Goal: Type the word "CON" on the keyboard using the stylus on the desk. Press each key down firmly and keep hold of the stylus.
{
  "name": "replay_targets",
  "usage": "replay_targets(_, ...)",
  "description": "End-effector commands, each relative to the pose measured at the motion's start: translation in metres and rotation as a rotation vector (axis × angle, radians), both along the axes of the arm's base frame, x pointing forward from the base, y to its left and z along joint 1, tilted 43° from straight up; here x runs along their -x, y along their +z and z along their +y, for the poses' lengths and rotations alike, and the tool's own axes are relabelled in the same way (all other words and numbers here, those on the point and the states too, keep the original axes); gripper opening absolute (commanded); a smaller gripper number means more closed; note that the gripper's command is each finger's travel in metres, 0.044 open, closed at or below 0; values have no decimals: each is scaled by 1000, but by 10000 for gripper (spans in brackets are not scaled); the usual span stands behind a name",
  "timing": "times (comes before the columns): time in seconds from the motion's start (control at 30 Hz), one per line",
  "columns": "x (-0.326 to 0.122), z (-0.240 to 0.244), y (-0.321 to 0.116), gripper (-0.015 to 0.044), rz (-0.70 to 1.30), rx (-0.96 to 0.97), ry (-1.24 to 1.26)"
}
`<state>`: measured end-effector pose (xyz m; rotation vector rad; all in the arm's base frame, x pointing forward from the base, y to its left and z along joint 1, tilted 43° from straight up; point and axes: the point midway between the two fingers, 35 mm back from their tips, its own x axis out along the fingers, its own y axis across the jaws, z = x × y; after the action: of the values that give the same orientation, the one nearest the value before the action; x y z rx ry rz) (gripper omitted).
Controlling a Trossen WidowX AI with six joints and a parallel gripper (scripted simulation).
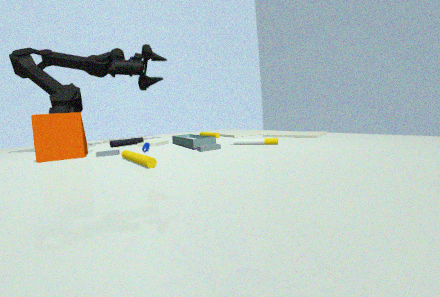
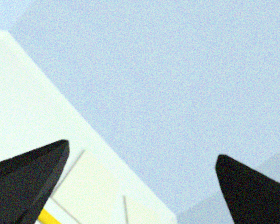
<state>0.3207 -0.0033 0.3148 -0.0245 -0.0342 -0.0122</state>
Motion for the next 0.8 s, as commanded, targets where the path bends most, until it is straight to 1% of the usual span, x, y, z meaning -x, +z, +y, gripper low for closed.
replay_targets(0.0,-2,0,-2,414,12,2,3)
replay_targets(0.07,-15,1,-19,361,104,13,27)
replay_targets(0.27,-54,2,-103,204,514,4,148)
replay_targets(0.4,-63,1,-159,99,773,-58,238)
replay_targets(0.53,-61,1,-209,0,1013,-164,331)
replay_targets(0.77,-45,3,-277,0,1363,-452,488)
